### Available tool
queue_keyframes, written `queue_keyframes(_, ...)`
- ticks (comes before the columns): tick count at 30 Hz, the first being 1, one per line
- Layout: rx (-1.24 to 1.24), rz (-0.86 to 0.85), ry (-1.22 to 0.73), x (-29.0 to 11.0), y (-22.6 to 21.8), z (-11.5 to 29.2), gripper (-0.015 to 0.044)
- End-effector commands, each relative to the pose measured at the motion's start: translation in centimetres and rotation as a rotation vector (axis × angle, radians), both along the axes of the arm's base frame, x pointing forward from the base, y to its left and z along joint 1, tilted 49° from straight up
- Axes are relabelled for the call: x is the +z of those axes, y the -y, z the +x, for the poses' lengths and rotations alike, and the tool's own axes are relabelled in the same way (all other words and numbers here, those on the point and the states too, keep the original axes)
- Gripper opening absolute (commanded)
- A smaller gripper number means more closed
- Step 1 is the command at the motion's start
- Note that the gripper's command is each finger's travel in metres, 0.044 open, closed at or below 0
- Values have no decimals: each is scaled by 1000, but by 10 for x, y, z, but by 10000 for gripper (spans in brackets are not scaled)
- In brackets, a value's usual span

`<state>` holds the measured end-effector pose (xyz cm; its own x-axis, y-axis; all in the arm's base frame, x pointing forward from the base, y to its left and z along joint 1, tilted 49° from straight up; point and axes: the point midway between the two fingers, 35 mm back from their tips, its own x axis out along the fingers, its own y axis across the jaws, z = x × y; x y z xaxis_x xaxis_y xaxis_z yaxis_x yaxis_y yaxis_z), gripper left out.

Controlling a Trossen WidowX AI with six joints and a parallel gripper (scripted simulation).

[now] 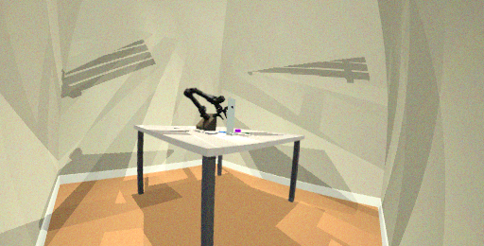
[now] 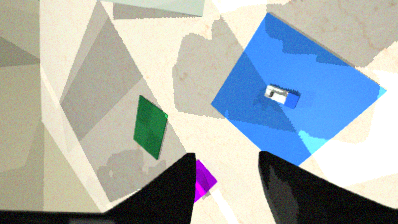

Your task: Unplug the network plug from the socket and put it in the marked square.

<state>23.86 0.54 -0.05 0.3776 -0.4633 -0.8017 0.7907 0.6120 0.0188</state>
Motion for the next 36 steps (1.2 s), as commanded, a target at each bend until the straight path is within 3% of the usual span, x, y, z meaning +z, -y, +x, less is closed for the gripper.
queue_keyframes(1,0,1,4,8,-10,5,156)
queue_keyframes(27,1,0,16,68,-70,11,156)
queue_keyframes(36,1,0,16,68,-70,11,392)
